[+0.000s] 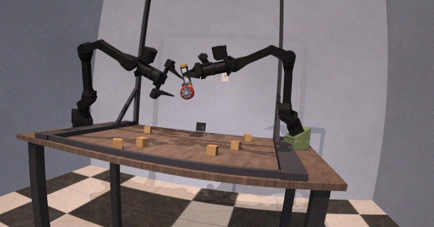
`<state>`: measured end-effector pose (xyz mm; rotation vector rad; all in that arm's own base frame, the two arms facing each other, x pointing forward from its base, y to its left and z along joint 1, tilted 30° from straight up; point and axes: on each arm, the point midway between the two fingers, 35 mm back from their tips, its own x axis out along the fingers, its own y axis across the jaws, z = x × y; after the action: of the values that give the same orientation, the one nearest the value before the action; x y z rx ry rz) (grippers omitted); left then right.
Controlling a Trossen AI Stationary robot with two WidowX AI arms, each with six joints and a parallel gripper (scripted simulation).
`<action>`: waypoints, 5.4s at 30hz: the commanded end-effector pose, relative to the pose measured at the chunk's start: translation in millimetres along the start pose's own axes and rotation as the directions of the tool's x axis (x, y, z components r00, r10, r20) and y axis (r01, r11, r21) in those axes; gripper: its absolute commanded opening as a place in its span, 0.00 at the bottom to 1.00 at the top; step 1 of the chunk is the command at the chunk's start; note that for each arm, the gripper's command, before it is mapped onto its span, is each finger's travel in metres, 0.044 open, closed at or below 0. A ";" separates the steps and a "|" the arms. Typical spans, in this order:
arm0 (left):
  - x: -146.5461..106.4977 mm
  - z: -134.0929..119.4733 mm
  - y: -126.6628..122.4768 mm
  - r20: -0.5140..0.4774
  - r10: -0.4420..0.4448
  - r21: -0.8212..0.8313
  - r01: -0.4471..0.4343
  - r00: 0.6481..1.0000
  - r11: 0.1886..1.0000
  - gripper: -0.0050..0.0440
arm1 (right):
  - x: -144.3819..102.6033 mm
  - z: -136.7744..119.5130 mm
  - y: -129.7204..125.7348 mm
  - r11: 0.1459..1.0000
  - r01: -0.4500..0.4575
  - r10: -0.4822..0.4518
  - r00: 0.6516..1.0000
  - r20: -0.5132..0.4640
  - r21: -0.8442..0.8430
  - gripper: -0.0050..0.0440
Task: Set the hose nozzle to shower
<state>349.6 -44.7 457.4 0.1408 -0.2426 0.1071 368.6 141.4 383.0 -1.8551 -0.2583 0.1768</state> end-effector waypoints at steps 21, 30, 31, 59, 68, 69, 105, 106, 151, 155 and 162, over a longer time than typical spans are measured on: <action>-5.7 17.7 5.2 0.044 0.005 -0.011 -0.005 0.999 1.000 0.45 | -36.2 -3.2 -7.1 1.000 0.020 -0.020 1.000 -0.009 0.007 0.93; -5.7 17.7 5.2 0.044 0.005 -0.011 -0.005 0.999 1.000 0.45 | -46.0 -3.0 -6.5 1.000 0.019 -0.019 1.000 -0.009 0.007 0.93; -5.7 17.7 5.2 0.044 0.005 -0.011 -0.005 0.999 1.000 0.45 | -47.7 -3.0 -6.5 1.000 0.019 -0.019 1.000 -0.009 0.007 0.93; -5.6 17.6 5.1 0.043 0.005 -0.011 -0.005 0.999 1.000 0.45 | -52.0 -3.1 -6.0 1.000 0.015 -0.015 1.000 -0.010 0.005 0.93; -5.6 17.5 5.1 0.043 0.005 -0.011 -0.005 0.999 1.000 0.45 | -51.8 -3.4 -6.5 1.000 0.016 -0.016 1.000 -0.010 0.005 0.93; -5.6 17.5 5.1 0.043 0.005 -0.011 -0.005 0.999 1.000 0.45 | -51.8 -3.5 -6.6 1.000 0.016 -0.016 1.000 -0.011 0.005 0.93; -5.6 17.4 5.1 0.043 0.005 -0.011 -0.005 0.999 1.000 0.45 | -25.9 0.9 40.0 0.941 0.338 -0.338 0.941 -0.001 0.023 0.93; -5.6 17.4 5.1 0.043 0.005 -0.011 -0.005 0.999 1.000 0.45 | -27.2 0.7 42.4 0.935 0.354 -0.354 0.935 -0.001 0.020 0.93; -5.6 17.4 5.1 0.043 0.005 -0.011 -0.005 0.999 1.000 0.45 | -0.3 -0.4 34.9 0.900 0.436 -0.436 0.900 -0.001 0.001 0.93; -5.6 17.4 5.1 0.043 0.005 -0.011 -0.005 0.999 1.000 0.45 | 5.5 -0.7 31.3 0.900 0.437 -0.437 0.900 -0.002 -0.001 0.93; -5.6 17.4 5.1 0.043 0.005 -0.011 -0.005 0.999 1.000 0.45 | 15.8 -0.8 25.6 0.899 0.438 -0.438 0.899 -0.003 -0.002 0.93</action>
<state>349.6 -44.7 457.4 0.1408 -0.2426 0.1071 384.1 136.5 347.7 -1.7515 -0.6557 -0.1148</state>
